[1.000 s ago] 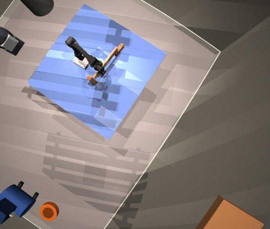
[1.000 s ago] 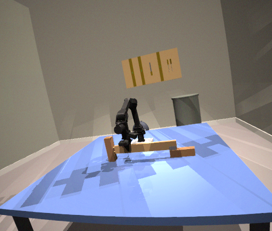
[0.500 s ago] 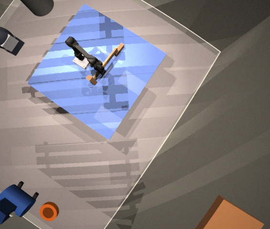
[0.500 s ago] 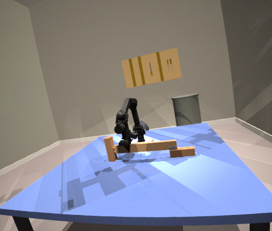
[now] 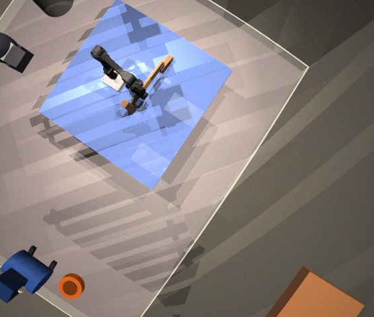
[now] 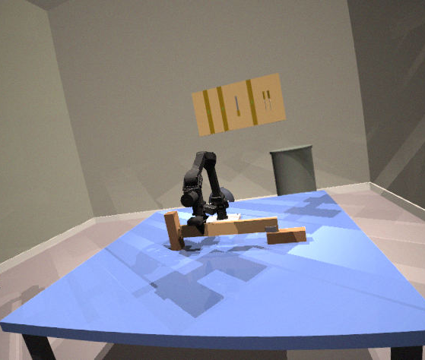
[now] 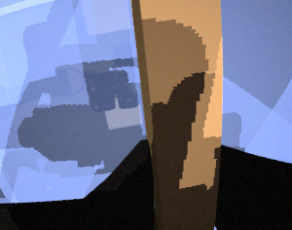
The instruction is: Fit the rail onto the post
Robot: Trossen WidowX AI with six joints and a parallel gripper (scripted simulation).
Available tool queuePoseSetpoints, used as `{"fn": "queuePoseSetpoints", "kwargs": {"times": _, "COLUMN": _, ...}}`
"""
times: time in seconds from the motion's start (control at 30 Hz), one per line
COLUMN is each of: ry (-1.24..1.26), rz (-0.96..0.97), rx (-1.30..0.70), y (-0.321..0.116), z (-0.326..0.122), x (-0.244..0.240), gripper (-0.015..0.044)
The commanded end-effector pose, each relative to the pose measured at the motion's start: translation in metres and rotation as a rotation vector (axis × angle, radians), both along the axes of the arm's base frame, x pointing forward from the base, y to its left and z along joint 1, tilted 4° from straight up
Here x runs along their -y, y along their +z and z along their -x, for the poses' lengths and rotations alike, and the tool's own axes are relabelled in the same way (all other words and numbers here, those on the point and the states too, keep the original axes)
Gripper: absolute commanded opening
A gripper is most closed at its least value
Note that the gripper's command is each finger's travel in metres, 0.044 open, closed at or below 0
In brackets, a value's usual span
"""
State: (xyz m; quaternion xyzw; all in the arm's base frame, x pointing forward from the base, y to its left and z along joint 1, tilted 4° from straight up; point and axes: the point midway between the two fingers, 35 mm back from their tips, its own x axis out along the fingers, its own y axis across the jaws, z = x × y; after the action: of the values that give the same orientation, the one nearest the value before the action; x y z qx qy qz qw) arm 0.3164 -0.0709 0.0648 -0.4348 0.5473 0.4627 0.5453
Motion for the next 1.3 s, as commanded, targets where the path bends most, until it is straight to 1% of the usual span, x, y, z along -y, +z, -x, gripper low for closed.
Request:
{"fn": "queuePoseSetpoints", "kwargs": {"times": 0.0, "ry": -0.004, "rz": -0.001, "rx": 0.005, "y": 0.0, "z": -0.0012, "x": -0.0003, "gripper": 0.0}}
{"fn": "queuePoseSetpoints", "kwargs": {"times": 1.27, "ry": -0.004, "rz": -0.001, "rx": 0.004, "y": -0.0007, "z": 0.0019, "x": 0.0062, "gripper": 0.0}}
